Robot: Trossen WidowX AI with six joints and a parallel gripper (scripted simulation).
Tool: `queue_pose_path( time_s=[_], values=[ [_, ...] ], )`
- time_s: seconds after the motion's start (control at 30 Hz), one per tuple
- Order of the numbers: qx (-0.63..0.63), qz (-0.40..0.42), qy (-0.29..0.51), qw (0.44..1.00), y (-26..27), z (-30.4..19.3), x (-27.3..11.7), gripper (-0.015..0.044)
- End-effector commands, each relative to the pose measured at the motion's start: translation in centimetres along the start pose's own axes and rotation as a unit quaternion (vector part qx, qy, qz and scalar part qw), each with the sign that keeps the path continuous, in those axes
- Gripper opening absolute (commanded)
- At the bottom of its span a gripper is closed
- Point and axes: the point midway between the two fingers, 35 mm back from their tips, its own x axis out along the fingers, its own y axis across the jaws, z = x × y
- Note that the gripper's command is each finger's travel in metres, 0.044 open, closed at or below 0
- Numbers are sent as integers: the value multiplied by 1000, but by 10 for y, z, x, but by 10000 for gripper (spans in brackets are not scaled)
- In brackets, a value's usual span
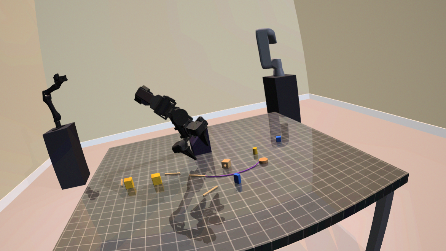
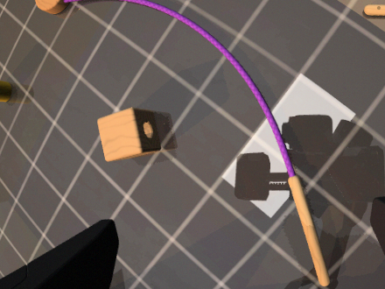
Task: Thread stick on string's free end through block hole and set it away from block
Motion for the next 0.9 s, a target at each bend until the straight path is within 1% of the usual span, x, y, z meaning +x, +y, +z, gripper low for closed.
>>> queue_pose_path(
  time_s=[0.0,0.07,0.13,0.2,0.7,0.87],
  values=[
    [-254,-22,90,963,45,21,42,440],
    [-359,-30,129,924,65,27,59,440],
    [-458,-36,167,872,84,30,74,440],
    [-514,-39,190,835,95,31,83,440],
    [-519,-38,192,832,97,31,84,440],
    [-519,-38,192,832,97,31,84,309]
  ],
)
